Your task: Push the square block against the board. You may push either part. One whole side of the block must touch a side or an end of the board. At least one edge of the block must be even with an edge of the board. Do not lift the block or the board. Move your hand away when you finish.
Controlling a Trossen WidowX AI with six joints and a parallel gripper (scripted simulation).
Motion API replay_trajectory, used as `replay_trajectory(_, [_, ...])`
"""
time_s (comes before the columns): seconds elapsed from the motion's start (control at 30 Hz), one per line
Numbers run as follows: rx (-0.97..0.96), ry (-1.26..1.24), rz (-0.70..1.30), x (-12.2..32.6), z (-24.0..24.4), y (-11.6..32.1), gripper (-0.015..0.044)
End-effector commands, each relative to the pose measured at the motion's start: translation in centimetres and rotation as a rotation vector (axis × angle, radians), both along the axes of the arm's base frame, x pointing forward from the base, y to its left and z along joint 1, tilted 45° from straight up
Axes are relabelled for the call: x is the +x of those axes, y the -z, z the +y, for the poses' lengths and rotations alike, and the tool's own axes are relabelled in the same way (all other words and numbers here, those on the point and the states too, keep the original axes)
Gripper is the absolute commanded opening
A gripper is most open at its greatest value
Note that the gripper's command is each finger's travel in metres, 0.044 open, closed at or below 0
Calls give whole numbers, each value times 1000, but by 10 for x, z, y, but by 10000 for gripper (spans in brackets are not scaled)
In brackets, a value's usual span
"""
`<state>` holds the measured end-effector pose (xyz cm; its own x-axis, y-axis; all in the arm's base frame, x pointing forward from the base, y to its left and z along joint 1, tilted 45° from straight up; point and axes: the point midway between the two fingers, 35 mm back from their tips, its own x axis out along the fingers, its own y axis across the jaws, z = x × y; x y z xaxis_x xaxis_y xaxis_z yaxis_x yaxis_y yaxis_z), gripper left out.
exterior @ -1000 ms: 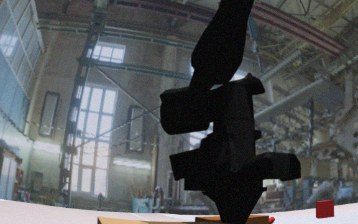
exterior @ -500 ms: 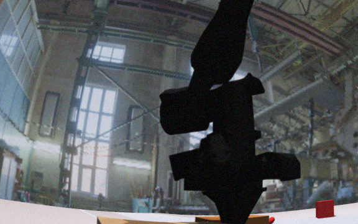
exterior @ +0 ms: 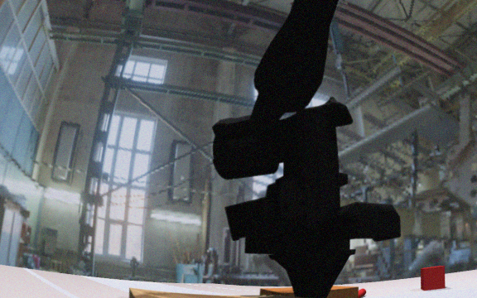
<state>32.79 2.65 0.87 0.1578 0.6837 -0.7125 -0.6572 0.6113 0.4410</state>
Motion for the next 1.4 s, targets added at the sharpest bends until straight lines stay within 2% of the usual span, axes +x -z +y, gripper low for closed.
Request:
replay_trajectory(0.0, [7,-1,1,0,2,-1,0])
replay_trajectory(1.3, [5,-1,3,-33,-17,26,0])
replay_trajectory(1.37, [6,4,4,-30,-25,15,0])
